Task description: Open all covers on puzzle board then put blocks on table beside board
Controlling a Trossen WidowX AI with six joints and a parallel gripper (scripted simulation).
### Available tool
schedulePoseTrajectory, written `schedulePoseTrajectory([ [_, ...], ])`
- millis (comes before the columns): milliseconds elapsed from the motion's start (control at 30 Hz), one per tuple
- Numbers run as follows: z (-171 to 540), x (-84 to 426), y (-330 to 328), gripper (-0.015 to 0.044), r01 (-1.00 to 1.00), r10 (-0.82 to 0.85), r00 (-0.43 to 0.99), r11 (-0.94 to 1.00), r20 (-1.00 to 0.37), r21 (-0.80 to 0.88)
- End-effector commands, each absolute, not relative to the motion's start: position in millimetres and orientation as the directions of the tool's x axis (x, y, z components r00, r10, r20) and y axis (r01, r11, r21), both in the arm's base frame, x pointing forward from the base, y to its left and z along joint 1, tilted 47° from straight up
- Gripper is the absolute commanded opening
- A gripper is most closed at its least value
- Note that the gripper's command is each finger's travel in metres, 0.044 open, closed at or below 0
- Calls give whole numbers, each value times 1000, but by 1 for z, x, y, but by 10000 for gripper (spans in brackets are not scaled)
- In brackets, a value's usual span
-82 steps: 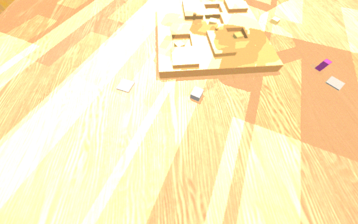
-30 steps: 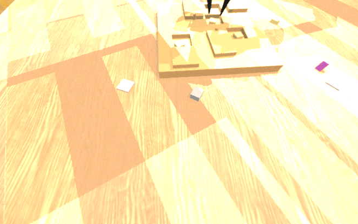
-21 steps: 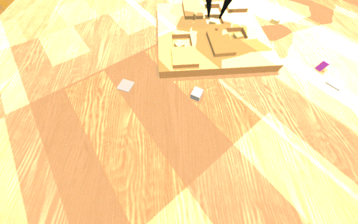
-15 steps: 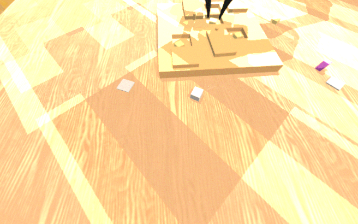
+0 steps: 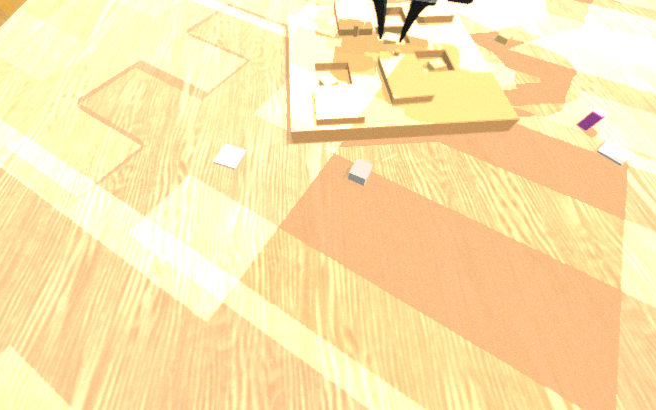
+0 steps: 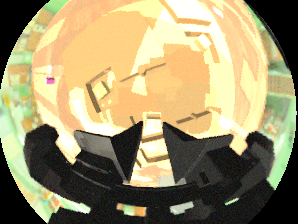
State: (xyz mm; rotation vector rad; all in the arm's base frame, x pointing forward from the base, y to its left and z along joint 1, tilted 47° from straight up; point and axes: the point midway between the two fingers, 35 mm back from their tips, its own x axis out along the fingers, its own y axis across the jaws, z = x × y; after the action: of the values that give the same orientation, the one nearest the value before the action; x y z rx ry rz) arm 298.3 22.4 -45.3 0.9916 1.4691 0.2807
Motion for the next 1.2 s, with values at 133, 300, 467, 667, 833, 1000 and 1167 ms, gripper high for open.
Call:
schedulePoseTrajectory([
  [133, -45, 298, 22, 97, 399, 705, 152, 597, -693, 695],
  [300, -45, 298, 22, 80, 399, 705, 152, 597, -693, 695],
  [467, -43, 298, 20, 80, 400, 705, 152, 597, -693, 695],
  [667, -38, 298, 14, 80, 401, 705, 152, 597, -693, 695],
  [833, -34, 297, 9, 80, 402, 705, 152, 596, -693, 695],
  [1000, -30, 296, 4, 80, 403, 705, 152, 596, -693, 694],
  [1167, -25, 295, 0, 80, 404, 705, 152, 595, -692, 695],
])
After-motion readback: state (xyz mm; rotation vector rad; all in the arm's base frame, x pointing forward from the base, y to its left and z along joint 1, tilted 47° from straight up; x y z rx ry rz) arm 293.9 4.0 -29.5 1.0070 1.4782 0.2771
